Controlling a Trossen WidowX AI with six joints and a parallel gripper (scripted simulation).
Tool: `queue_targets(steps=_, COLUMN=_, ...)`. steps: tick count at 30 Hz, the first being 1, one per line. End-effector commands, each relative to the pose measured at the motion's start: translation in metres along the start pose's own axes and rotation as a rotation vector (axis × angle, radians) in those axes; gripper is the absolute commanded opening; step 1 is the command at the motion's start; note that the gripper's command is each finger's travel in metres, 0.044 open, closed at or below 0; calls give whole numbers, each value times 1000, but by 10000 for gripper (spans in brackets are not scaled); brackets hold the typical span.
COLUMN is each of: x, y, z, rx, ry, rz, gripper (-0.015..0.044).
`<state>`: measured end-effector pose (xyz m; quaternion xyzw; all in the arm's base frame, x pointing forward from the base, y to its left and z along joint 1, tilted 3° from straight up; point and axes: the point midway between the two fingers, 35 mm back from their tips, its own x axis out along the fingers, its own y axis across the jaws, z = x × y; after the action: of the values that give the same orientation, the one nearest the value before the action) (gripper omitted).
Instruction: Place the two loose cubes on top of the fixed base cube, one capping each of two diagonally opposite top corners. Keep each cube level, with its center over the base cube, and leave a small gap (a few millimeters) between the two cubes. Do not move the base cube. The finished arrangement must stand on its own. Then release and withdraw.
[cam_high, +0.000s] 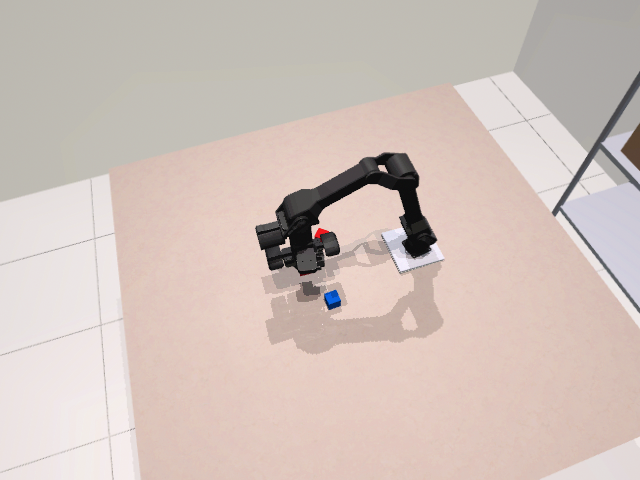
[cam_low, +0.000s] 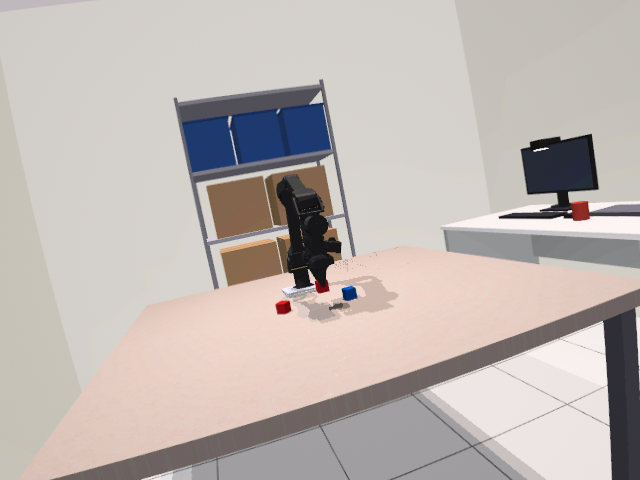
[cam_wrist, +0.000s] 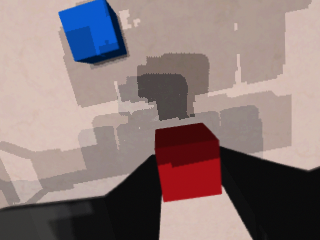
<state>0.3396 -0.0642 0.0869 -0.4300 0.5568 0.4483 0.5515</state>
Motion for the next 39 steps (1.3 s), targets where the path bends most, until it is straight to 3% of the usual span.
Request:
queue_targets(steps=1, x=-13, y=0, z=-1, rx=-5, ry=6, rz=-5, gripper=105)
queue_targets(steps=15, x=-53, y=6, z=-1, rx=-5, ry=6, rz=-5, gripper=105)
queue_targets(steps=39, x=-23, y=44, z=55, rx=433, ry=0, rz=-2, gripper=105)
